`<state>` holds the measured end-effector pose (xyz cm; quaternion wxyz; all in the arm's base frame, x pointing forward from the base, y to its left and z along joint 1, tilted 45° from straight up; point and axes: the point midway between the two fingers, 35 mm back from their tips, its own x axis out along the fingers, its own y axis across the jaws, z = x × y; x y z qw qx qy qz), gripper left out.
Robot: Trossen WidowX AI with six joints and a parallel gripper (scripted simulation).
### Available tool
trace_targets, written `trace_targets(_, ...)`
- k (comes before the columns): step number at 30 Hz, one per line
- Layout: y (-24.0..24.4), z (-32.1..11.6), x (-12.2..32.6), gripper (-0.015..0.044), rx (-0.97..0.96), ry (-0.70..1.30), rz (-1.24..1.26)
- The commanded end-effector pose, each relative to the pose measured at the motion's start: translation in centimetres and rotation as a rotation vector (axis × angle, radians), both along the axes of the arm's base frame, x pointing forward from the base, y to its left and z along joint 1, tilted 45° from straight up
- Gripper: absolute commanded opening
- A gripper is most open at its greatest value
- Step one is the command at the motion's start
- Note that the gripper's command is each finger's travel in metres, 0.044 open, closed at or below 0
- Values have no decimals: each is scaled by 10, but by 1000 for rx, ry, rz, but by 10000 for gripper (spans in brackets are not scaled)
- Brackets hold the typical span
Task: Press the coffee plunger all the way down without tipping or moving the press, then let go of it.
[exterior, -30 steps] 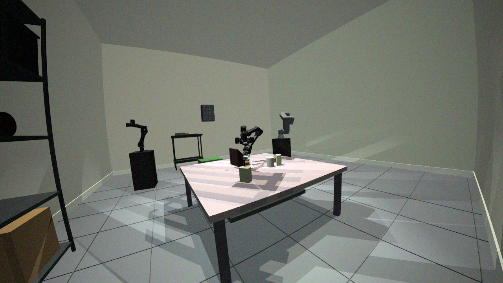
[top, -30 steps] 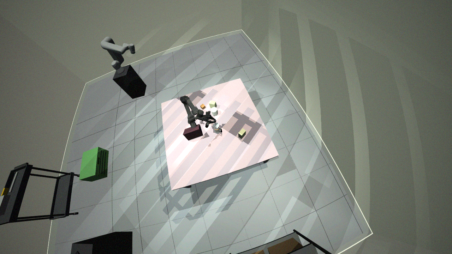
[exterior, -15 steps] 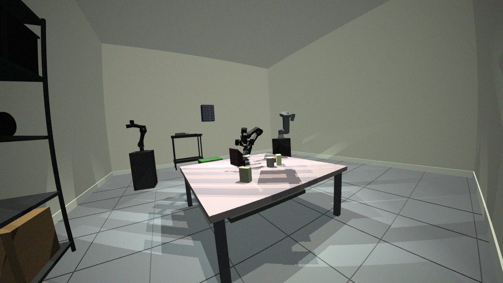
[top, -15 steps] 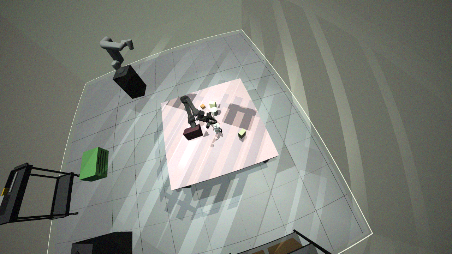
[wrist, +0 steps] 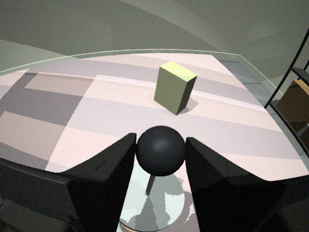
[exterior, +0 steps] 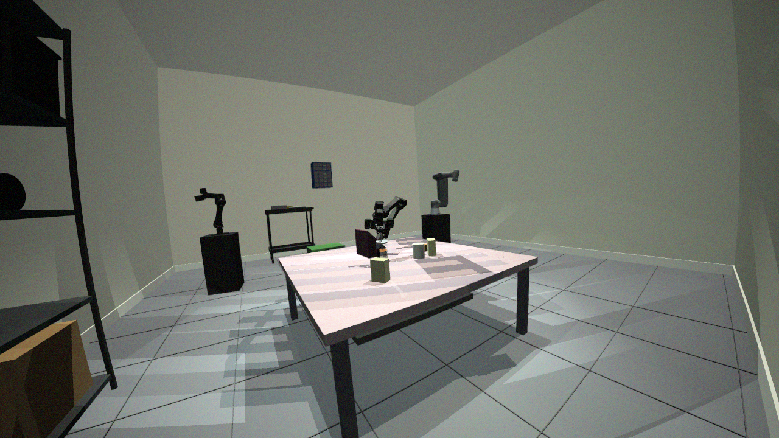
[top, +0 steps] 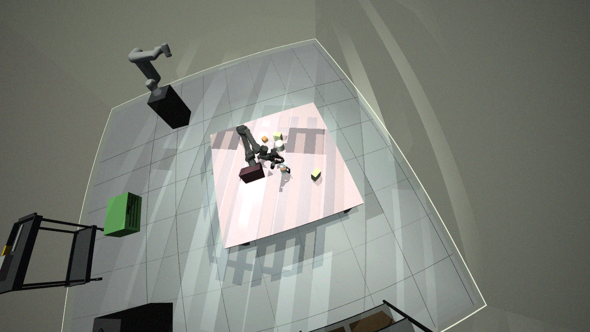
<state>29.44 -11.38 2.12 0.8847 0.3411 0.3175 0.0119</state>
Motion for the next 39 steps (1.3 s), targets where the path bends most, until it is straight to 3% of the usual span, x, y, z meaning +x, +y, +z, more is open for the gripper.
trace_targets(1,23,-23,-11,125,55,62,22)
trace_targets(39,21,-31,5,125,56,59,23)
